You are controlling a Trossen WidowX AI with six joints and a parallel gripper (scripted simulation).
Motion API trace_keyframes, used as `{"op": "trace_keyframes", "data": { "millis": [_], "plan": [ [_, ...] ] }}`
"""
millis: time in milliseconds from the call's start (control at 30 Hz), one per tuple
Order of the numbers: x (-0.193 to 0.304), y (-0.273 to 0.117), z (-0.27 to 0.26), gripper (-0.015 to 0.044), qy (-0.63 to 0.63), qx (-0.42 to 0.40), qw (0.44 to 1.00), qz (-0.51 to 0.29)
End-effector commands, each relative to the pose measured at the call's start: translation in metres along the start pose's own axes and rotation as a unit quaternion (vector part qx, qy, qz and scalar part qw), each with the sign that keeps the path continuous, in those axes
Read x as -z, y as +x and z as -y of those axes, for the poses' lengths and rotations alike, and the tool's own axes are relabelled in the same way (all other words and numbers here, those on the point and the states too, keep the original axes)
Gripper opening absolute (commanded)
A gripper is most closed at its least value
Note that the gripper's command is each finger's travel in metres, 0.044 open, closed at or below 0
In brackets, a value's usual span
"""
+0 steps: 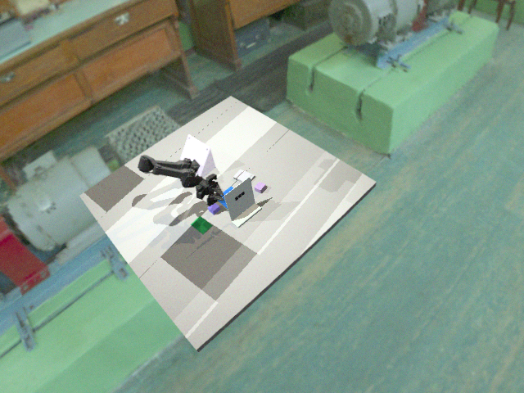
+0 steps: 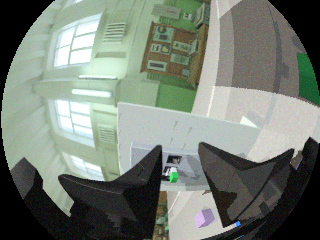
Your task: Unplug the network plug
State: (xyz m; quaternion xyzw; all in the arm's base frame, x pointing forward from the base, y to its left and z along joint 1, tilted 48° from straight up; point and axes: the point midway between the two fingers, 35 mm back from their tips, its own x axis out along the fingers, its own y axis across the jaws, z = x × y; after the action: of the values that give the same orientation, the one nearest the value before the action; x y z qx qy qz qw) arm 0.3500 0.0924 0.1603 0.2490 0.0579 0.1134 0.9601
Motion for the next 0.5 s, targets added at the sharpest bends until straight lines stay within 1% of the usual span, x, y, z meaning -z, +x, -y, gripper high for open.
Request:
{"op": "trace_keyframes", "data": {
  "millis": [0, 333, 467],
  "plan": [
    [0.024, -0.004, 0.001, 0.0156, 0.032, -0.008, 0.999, -0.019],
    [0.068, -0.02, -0.001, 0.0156, 0.106, -0.026, 0.993, -0.054],
    [0.071, -0.021, -0.001, 0.0156, 0.111, -0.027, 0.992, -0.056]
  ]
}}
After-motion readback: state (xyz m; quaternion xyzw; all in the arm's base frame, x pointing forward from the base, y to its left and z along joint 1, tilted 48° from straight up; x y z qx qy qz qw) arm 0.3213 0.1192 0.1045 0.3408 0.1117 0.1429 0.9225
